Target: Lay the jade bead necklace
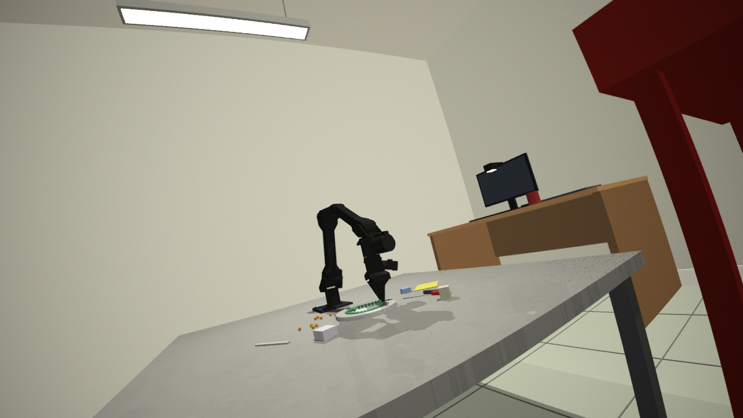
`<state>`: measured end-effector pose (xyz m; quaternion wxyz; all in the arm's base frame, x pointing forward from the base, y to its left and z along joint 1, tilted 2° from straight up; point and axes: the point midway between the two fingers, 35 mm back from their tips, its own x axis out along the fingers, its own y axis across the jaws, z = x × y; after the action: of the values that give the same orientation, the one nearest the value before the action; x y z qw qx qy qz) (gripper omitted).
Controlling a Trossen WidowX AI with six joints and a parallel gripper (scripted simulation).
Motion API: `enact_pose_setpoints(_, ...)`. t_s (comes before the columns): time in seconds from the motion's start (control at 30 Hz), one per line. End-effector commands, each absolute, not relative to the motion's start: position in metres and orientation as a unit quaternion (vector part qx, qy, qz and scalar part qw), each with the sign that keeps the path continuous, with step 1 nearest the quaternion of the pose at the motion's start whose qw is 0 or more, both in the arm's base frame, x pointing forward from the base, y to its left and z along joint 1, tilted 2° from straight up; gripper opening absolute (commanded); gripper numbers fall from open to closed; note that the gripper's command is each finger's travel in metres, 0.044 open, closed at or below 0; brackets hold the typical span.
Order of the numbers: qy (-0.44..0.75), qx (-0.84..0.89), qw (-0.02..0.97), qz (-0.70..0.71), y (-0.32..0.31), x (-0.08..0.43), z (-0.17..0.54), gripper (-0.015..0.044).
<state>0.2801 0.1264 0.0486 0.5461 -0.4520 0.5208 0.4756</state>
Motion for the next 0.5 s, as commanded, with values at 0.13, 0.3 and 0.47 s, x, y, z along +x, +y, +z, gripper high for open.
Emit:
enact_pose_setpoints(0.13, 0.524, -0.451, 0.546, 0.474, 0.1255, 0.2792, 0.0532, 0.0420)
enact_pose_setpoints(0.3, 0.524, -0.451, 0.546, 0.474, 0.1260, 0.2797, 0.0536, 0.0440)
enact_pose_setpoints(0.47, 0.524, -0.451, 0.546, 0.474, 0.1260, 0.2797, 0.0536, 0.0440)
